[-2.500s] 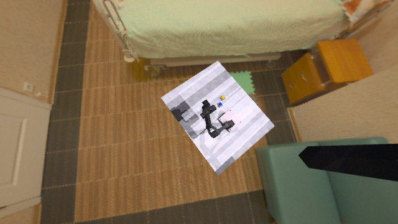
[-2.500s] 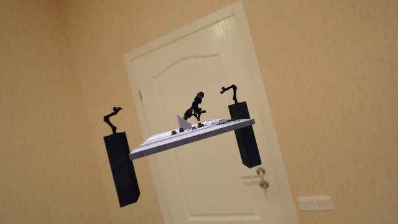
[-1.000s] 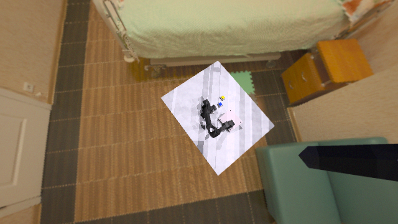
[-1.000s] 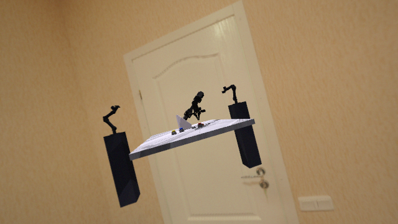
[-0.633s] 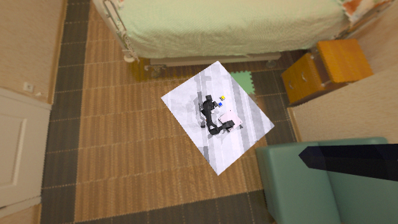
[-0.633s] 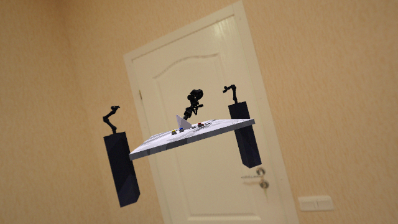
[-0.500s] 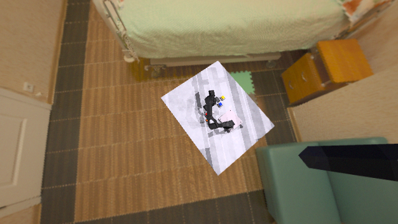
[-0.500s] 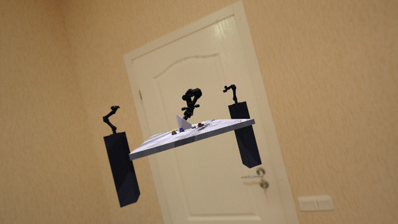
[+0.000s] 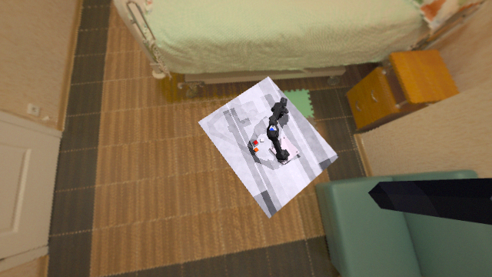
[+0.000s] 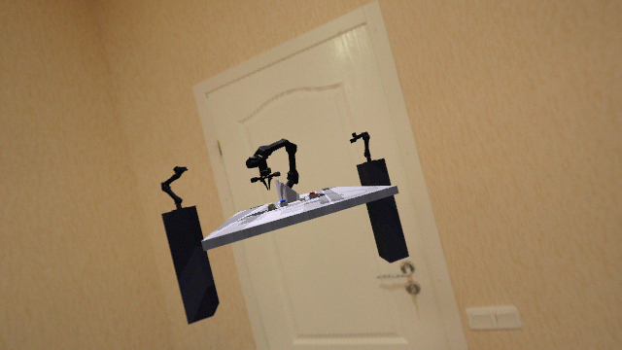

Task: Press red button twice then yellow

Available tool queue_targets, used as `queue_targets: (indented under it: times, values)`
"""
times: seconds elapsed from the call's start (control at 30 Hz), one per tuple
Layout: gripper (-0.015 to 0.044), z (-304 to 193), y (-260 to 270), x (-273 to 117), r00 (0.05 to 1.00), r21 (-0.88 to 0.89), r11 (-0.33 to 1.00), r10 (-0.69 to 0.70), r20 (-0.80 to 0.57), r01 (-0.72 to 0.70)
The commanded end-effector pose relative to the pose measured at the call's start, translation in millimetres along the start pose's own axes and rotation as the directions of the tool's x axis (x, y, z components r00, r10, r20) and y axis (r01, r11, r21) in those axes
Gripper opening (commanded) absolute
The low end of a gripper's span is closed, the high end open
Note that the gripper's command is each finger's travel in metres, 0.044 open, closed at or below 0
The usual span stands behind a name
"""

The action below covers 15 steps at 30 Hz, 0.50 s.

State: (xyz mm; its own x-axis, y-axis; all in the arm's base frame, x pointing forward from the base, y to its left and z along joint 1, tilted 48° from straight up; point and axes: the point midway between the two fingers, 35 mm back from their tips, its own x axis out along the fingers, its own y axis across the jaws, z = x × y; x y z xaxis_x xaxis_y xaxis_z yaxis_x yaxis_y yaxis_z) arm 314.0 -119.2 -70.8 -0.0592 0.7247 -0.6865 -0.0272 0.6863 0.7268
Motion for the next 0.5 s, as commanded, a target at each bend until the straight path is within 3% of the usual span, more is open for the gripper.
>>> queue_targets:
  times: [0.0,0.17,0.33,0.47]
  values:
    - [0.002,0,-10,1,1.0,-0.018,1.0,-0.003,-0.002,0.003]
    - [0.002,0,-10,4,1.0,-0.018,1.0,-0.004,-0.002,0.003]
    - [0.002,0,-9,61,1.0,-0.019,1.0,-0.001,-0.001,0.001]
    - [0.002,0,-9,64,1.0,-0.019,1.0,-0.001,-0.001,0.001]
